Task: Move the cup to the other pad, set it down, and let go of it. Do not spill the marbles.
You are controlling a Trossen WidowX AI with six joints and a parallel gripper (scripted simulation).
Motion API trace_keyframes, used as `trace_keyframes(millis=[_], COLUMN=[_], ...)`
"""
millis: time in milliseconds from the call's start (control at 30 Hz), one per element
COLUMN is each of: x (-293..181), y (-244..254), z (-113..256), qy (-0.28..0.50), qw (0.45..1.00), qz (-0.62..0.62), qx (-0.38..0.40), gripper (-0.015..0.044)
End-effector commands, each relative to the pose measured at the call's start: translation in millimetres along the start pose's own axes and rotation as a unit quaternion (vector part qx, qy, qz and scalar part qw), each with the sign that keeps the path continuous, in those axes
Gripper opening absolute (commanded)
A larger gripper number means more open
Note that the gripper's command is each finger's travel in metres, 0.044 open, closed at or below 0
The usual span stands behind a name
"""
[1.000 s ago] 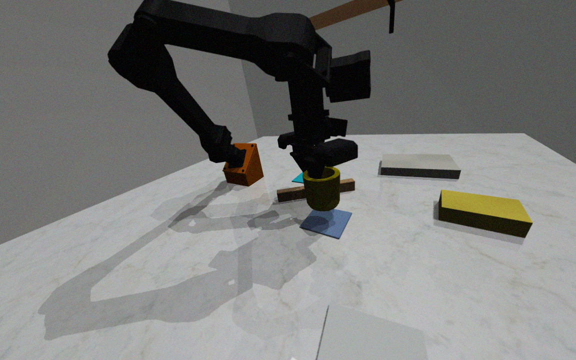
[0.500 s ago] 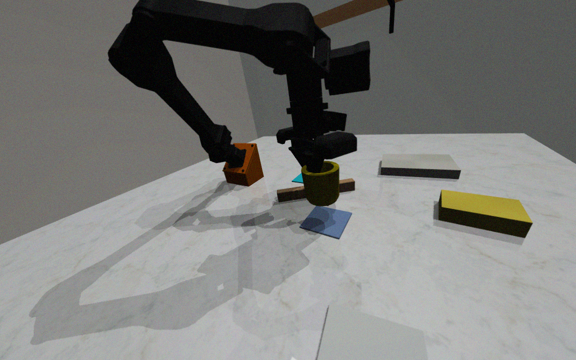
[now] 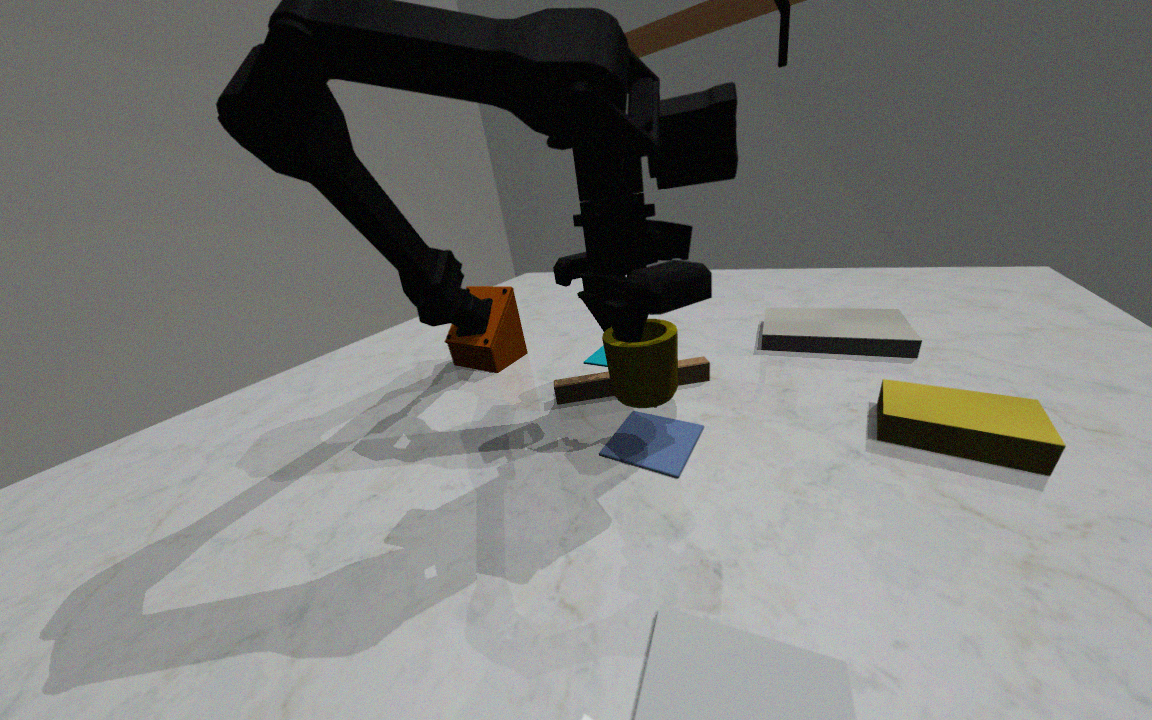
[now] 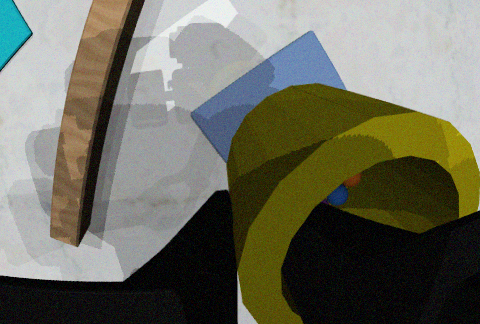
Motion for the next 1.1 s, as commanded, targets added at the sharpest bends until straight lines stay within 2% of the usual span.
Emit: trace_keyframes(millis=[0,1067], x=[2.6,25.2], y=[12.1,98.2], z=[-0.1,6.2], qy=[-0.001,-0.003], qw=[1.000,1.000], qz=[0.001,0.000], qx=[0.003,0.006], gripper=[0.0000,0.0000])
Point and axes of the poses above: the point midway between the two fingers, 35 mm back from their tips, its own z axis back along the fingers, its own y axis across the jaws, x = y × z, the point moved 8 cm from there along z, back along the fingers, and after that the axes turned 12 degrees about -z, right-handed, at the moved point
